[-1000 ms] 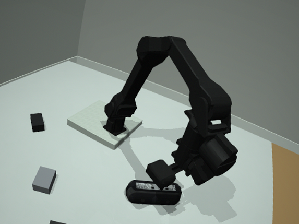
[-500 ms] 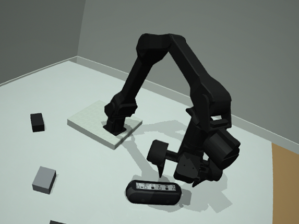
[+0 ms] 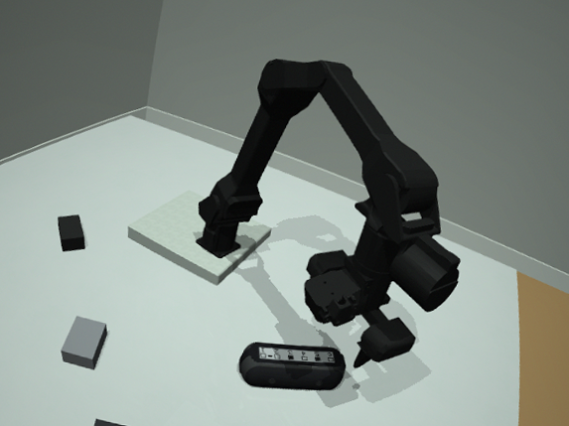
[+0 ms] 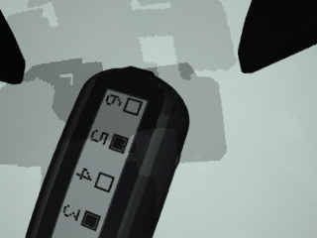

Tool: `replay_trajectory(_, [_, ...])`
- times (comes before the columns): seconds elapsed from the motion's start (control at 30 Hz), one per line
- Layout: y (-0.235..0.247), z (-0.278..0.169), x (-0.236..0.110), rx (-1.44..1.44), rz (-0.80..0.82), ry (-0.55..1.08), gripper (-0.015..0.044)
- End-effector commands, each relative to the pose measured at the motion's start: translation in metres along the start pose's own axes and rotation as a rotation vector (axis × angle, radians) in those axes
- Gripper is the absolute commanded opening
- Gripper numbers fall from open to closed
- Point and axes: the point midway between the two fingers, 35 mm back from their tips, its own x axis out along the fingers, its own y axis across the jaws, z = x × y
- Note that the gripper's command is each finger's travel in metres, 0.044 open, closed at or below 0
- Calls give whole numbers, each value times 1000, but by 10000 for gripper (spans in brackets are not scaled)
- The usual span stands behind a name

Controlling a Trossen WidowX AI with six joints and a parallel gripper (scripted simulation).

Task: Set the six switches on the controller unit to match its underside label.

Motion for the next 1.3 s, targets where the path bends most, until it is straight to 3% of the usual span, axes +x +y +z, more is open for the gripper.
replay_trajectory(0.0, [-5, -3, 2, 362, 24, -16, 440])
replay_trajectory(0.37, [-5, -3, 3, 362, 24, -16, 440])
replay_trajectory(1.27, [-3, -3, 47, 362, 24, -16, 440])
